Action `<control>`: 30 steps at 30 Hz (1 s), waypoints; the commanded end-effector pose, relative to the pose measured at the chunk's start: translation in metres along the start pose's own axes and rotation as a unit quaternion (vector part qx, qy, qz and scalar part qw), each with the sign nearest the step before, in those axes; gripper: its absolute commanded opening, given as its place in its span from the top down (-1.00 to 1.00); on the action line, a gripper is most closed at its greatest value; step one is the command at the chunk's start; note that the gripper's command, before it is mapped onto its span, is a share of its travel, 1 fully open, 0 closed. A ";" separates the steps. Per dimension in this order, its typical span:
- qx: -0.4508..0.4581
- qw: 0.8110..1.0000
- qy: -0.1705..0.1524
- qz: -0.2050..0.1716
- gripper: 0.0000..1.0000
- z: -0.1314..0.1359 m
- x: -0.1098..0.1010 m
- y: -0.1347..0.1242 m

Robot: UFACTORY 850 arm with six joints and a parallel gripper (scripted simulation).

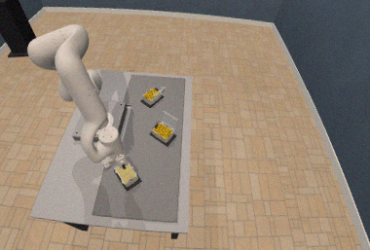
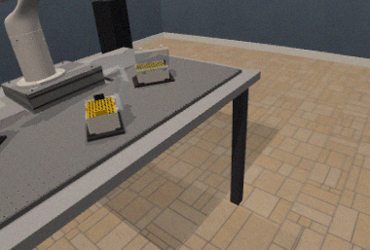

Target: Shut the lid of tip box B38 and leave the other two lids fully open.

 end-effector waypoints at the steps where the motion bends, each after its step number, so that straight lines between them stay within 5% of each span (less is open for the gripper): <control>1: 0.000 1.000 0.001 0.001 1.00 -0.001 0.008 -0.008; 19: 0.000 1.000 0.001 0.000 1.00 -0.002 0.038 -0.038; 30: 0.000 1.000 0.001 0.000 1.00 -0.002 0.039 -0.038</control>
Point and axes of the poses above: the point where the finger pads meet when closed, its own x axis out along the fingers, its own z axis across the jaws, y = z × x, the point moved 6 cm from there along -x, back along the fingers, and after that the axes turned 1 degree about -x, right-handed, at the moved point
